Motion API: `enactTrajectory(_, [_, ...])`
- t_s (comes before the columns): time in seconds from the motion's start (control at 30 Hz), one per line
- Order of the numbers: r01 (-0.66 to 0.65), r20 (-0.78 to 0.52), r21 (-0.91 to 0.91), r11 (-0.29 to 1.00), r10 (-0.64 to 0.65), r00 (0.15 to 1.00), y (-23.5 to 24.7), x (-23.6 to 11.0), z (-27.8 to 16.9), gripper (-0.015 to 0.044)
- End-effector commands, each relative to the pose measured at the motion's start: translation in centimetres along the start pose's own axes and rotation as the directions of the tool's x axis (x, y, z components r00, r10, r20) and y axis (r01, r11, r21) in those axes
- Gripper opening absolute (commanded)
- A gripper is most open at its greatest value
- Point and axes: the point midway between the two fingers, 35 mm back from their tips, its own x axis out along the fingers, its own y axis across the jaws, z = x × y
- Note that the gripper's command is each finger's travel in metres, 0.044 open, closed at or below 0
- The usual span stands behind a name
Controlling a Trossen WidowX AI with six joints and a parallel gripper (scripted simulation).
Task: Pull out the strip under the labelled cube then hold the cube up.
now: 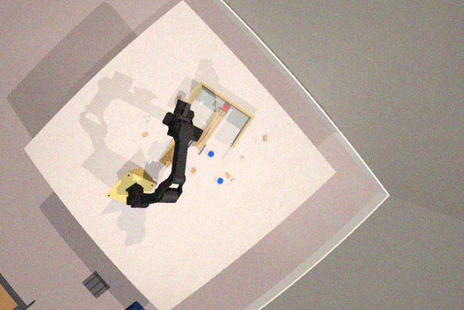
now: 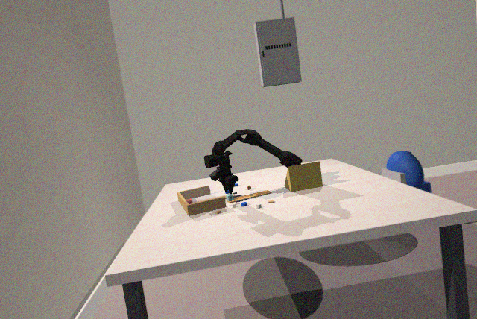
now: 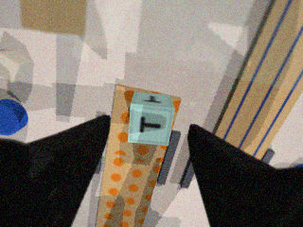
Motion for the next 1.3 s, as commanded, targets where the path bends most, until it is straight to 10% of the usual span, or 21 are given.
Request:
enactTrajectory(0.0, [0.006, -0.011, -0.011, 1.0, -0.006, 1.0, 0.0, 1.1, -0.3, 0.025])
enactTrajectory(0.93, [0.008, -0.012, -0.01, 1.0, -0.008, 1.0, -0.1, 3.4, -0.4, 0.025])
enactTrajectory(1.27, [0.002, -0.006, -0.001, 1.0, -0.002, 1.0, -0.1, 3.2, -0.2, 0.0105])
